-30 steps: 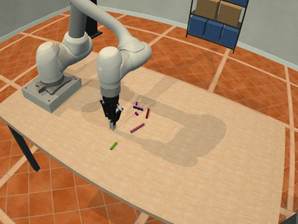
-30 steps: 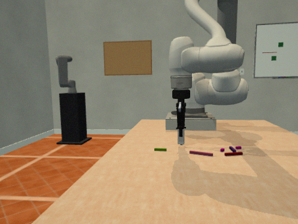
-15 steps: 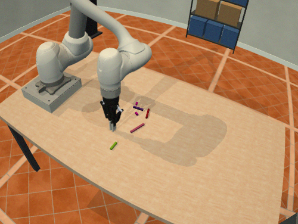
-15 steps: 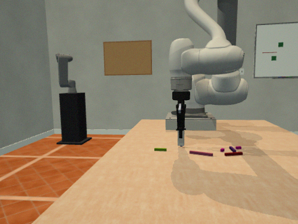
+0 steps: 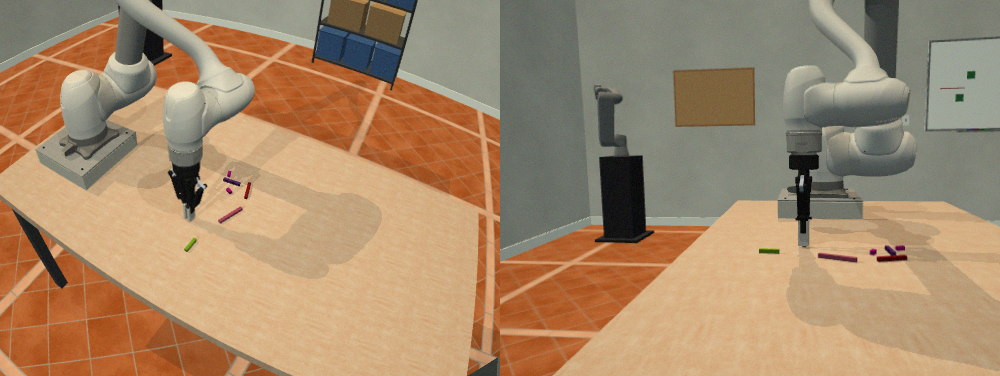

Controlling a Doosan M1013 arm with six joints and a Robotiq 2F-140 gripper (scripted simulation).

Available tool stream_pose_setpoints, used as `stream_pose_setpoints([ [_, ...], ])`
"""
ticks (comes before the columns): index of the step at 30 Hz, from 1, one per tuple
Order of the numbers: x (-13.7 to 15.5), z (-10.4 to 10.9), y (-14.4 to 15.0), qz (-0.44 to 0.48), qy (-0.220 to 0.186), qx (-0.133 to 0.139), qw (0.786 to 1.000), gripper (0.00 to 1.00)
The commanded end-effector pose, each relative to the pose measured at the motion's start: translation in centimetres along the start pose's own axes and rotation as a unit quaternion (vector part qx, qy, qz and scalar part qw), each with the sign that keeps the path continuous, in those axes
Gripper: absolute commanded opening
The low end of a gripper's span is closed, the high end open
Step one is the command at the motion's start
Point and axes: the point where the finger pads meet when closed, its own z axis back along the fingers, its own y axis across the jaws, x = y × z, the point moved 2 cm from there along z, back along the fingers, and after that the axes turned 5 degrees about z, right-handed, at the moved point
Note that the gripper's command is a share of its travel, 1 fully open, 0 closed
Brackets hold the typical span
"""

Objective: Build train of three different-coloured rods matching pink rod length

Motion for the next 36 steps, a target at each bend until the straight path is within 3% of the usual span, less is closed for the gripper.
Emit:
stream_pose_setpoints([
  [1, -0.04, -0.37, -0.47, -0.005, 0.001, -0.003, 1.000, 0.03],
  [28, -0.04, -0.37, -0.47, -0.005, 0.001, -0.003, 1.000, 0.03],
  [36, -0.04, -0.37, -0.47, -0.005, 0.001, -0.003, 1.000, 0.10],
])
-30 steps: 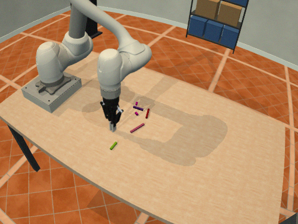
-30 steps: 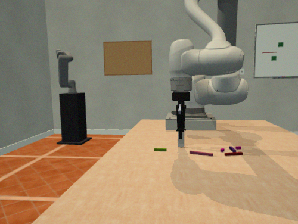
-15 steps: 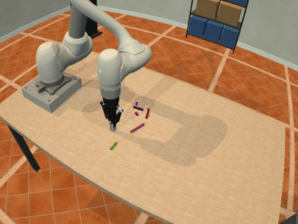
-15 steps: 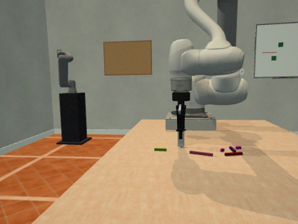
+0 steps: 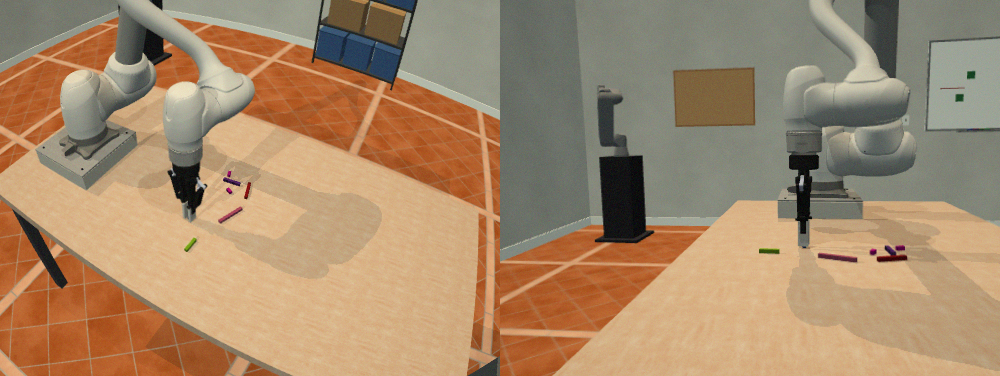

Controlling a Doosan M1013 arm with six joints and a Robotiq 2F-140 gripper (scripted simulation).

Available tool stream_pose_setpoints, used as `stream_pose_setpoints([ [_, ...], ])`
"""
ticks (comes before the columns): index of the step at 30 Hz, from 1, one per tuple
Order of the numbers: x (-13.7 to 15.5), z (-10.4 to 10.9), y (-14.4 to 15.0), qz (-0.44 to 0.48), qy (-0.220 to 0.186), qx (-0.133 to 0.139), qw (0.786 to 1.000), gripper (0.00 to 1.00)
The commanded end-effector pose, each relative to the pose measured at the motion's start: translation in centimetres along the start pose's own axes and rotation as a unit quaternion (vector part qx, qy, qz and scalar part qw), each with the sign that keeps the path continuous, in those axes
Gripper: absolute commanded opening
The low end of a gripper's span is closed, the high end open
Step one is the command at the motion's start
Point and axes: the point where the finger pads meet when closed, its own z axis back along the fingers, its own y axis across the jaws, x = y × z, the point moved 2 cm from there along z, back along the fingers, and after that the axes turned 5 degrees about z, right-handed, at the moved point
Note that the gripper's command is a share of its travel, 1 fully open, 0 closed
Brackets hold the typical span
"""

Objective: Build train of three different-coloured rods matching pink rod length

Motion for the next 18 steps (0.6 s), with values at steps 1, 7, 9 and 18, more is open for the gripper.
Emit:
stream_pose_setpoints([
  [1, -0.04, -0.36, -0.46, -0.005, 0.001, -0.003, 1.000, 0.10],
  [7, -0.04, -0.36, -0.46, -0.005, 0.001, -0.003, 1.000, 0.15],
  [9, -0.04, -0.36, -0.46, -0.005, 0.001, -0.003, 1.000, 0.15],
  [18, -0.03, -0.29, -0.46, -0.005, 0.001, -0.003, 1.000, 0.15],
])
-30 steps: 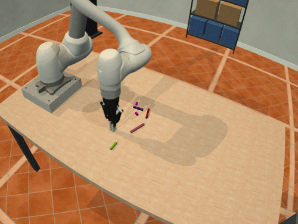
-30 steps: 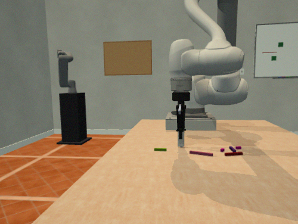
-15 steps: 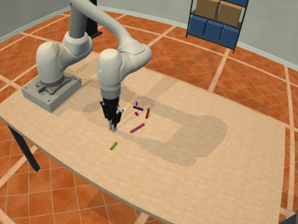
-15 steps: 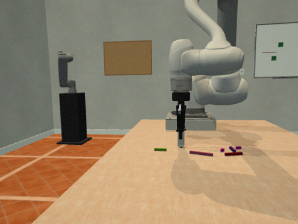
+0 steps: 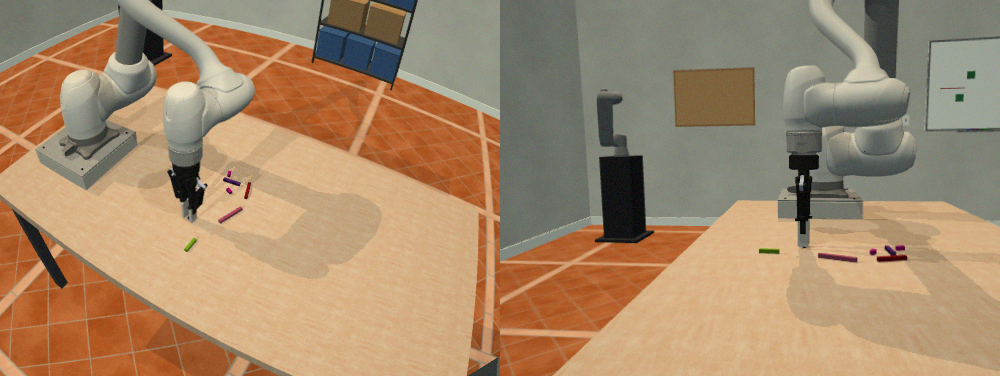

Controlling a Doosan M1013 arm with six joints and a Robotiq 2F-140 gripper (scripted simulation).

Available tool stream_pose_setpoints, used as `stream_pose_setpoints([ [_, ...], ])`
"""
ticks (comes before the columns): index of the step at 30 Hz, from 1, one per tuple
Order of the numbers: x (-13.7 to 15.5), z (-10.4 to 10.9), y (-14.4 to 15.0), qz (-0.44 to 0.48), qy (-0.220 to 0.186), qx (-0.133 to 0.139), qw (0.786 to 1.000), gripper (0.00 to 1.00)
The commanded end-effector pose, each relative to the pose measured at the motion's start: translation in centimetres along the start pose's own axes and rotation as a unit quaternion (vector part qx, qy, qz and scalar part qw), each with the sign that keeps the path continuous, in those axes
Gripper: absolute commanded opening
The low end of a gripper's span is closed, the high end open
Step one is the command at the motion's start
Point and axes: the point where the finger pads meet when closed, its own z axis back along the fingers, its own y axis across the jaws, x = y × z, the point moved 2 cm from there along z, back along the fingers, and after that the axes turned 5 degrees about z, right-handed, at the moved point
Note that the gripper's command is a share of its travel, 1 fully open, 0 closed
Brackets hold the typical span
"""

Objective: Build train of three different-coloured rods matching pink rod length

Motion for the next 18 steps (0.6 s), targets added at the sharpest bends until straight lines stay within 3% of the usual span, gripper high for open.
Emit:
stream_pose_setpoints([
  [1, 0.0, -0.3, -0.5, -0.005, 0.001, -0.003, 1.000, 0.15],
  [7, 0.0, 0.6, -0.4, -0.005, 0.001, -0.003, 1.000, 0.15],
  [18, 0.0, 5.6, -0.4, -0.005, 0.001, -0.003, 1.000, 0.15],
])
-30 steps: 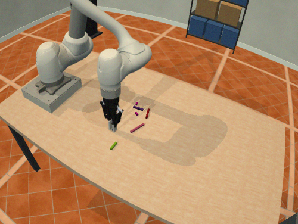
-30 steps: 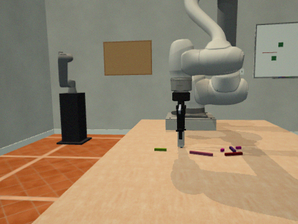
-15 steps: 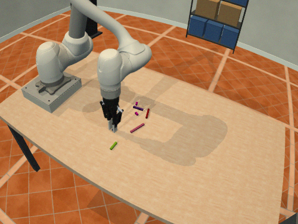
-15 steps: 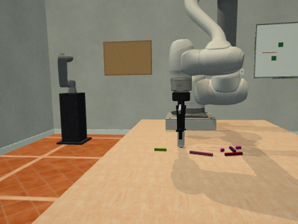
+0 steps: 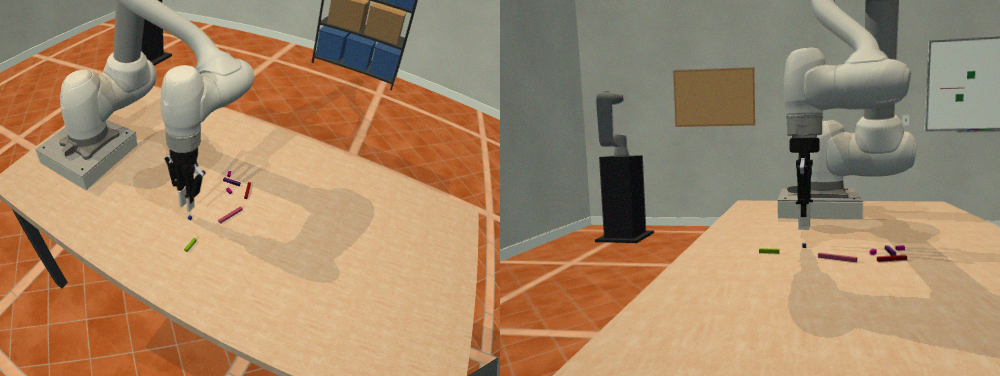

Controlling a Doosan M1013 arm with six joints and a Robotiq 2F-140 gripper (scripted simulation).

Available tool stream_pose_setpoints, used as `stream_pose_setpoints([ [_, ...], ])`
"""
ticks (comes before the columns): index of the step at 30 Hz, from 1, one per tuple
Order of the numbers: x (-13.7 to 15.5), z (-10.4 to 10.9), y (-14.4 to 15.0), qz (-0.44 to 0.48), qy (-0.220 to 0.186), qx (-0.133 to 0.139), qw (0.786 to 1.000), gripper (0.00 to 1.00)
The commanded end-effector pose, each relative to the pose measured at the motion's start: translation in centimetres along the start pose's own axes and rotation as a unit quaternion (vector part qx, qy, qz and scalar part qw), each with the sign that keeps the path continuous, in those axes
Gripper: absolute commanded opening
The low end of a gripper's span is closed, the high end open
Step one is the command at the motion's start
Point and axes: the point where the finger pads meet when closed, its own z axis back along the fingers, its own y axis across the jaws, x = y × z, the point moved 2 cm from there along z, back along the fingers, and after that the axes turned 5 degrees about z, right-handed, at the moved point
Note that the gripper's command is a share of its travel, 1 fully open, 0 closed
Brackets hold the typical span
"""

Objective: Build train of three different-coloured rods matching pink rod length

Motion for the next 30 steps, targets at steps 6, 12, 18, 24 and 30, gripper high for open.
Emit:
stream_pose_setpoints([
  [6, 0.1, 3.5, 0.3, -0.005, 0.000, 0.002, 1.000, 0.15],
  [12, 0.1, 4.4, 0.3, -0.005, 0.000, 0.002, 1.000, 0.15],
  [18, 0.1, 4.4, 0.3, -0.005, 0.000, 0.002, 1.000, 1.00],
  [24, 0.1, 4.4, 0.3, -0.005, 0.000, 0.002, 1.000, 1.00],
  [30, 0.1, 4.4, 0.3, -0.005, 0.000, 0.002, 1.000, 1.00],
])
